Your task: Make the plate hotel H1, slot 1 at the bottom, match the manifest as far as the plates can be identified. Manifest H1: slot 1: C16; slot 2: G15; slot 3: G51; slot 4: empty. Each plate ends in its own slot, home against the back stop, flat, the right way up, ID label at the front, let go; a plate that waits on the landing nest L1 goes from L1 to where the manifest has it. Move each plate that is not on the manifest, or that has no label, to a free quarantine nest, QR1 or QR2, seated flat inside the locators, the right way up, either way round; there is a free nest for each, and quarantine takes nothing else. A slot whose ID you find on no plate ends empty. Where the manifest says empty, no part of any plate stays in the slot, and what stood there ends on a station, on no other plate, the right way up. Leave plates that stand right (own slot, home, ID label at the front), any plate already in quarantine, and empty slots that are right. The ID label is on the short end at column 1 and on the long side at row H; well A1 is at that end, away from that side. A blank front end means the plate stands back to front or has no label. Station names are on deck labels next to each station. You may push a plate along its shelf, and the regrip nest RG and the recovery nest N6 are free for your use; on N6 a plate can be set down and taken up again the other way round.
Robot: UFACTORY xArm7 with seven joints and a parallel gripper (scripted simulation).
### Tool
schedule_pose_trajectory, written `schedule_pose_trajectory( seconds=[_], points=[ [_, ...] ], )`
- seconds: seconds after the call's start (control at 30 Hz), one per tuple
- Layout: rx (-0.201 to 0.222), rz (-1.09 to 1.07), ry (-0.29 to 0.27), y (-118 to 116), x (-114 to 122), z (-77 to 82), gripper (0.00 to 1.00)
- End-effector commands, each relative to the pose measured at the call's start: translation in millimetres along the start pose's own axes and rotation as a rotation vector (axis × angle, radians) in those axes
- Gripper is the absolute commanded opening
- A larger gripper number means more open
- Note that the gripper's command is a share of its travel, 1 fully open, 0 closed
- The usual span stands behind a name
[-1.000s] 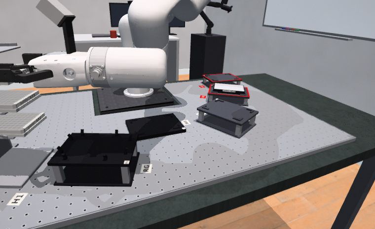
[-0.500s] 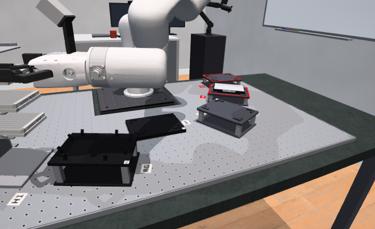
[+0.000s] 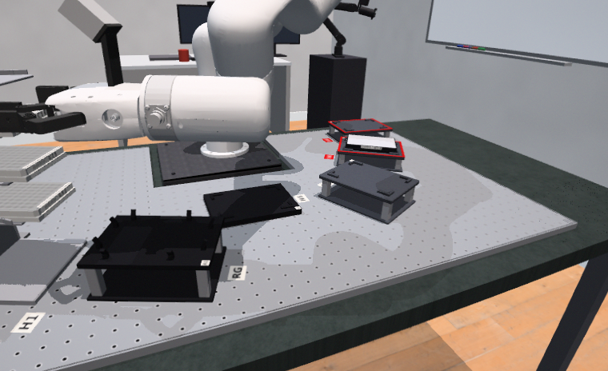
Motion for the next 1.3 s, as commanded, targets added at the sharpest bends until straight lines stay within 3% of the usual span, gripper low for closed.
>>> schedule_pose_trajectory(
  seconds=[0.0,1.27],
  points=[
    [0.001,-0.004,0.000,-1,-2,-0.3,0.00],
    [0.001,-0.004,0.000,-1,-2,54.7,0.00]
  ],
)
Point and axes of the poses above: the point where the finger pads meet when closed, its own z axis back along the fingers, its own y axis across the jaws, x = y × z, the point moved 2 cm from there along z, back along the fingers, and after that the axes turned 12 degrees about -z, right-handed, at the moved point
